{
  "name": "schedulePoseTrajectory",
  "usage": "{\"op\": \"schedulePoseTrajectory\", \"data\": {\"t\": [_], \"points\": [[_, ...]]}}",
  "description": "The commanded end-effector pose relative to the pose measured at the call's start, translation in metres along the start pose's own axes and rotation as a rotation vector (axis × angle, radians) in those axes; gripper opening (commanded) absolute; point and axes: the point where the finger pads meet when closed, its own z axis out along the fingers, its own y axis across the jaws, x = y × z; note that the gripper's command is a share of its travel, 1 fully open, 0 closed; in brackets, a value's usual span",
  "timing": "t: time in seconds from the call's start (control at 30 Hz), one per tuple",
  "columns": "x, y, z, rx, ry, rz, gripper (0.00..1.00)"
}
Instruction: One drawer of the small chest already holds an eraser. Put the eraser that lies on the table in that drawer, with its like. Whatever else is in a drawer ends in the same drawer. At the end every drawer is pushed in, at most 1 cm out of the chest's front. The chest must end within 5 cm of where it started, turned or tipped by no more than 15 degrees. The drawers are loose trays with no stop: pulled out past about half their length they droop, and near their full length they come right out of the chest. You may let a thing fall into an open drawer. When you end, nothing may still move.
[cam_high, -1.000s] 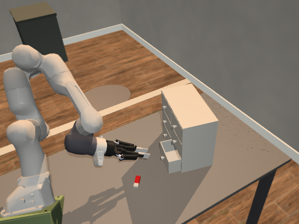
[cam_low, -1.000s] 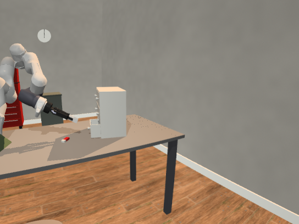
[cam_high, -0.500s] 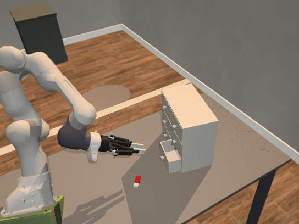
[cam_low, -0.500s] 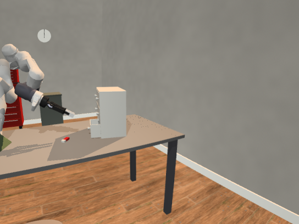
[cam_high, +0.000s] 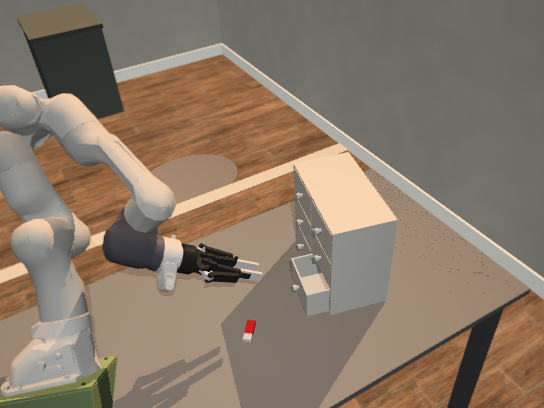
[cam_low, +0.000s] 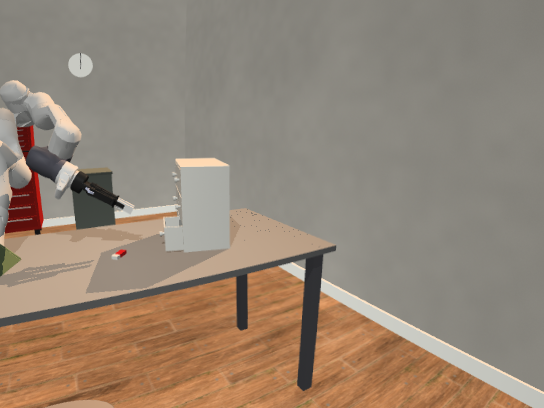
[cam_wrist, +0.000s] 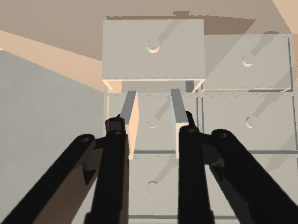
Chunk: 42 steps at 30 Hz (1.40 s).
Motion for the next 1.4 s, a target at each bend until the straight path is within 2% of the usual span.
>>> {"op": "schedulePoseTrajectory", "data": {"t": [0.0, 0.33, 0.7, 0.77, 0.83, 1.1, 1.33, 1.37], "points": [[0.001, -0.002, -0.005, 0.005, 0.051, 0.04, 0.2], [-0.003, -0.002, -0.024, 0.002, 0.188, 0.04, 0.2], [-0.012, -0.002, -0.062, -0.003, 0.475, 0.039, 0.2], [-0.014, -0.002, -0.071, -0.006, 0.517, 0.017, 0.2], [-0.014, -0.002, -0.071, -0.006, 0.517, 0.017, 0.2], [-0.022, -0.002, -0.107, -0.007, 0.723, -0.034, 0.2], [-0.026, -0.002, -0.126, -0.01, 0.903, -0.011, 0.2], [-0.026, -0.002, -0.126, -0.01, 0.903, -0.011, 0.2]]}}
